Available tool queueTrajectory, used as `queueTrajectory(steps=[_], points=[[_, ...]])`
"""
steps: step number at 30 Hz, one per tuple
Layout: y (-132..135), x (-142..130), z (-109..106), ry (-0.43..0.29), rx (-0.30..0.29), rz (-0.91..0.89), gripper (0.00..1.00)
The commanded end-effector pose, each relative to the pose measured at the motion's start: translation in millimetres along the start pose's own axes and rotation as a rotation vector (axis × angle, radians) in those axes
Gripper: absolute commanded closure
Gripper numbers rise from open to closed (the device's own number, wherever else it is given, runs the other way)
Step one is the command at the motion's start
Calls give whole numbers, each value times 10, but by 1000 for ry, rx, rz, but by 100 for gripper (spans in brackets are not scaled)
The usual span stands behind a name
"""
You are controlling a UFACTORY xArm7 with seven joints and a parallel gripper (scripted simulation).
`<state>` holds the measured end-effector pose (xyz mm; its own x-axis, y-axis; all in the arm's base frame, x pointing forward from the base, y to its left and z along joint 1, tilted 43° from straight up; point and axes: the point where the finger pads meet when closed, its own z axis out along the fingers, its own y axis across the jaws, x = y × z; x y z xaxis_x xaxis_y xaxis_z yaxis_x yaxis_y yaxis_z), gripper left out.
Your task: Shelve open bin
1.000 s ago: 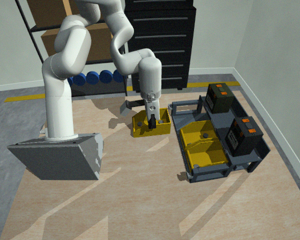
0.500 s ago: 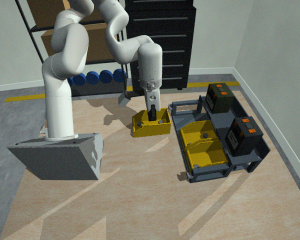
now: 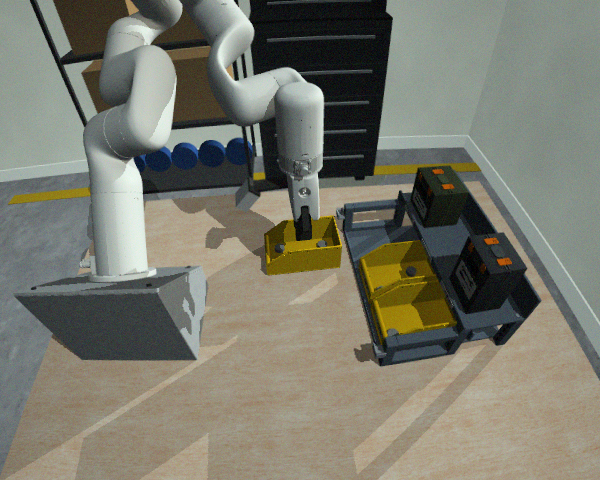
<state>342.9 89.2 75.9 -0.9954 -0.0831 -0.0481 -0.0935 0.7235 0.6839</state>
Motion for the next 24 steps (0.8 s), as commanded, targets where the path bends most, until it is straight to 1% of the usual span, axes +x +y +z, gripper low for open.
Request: queueTrajectory(steps=[1,8,13,24], points=[[-4,-12,-13,-4,0,0,67],[-4,-12,-13,-4,0,0,67],[196,-357,2,-4,2,-260,67],[196,-357,2,-4,2,-260,67]])
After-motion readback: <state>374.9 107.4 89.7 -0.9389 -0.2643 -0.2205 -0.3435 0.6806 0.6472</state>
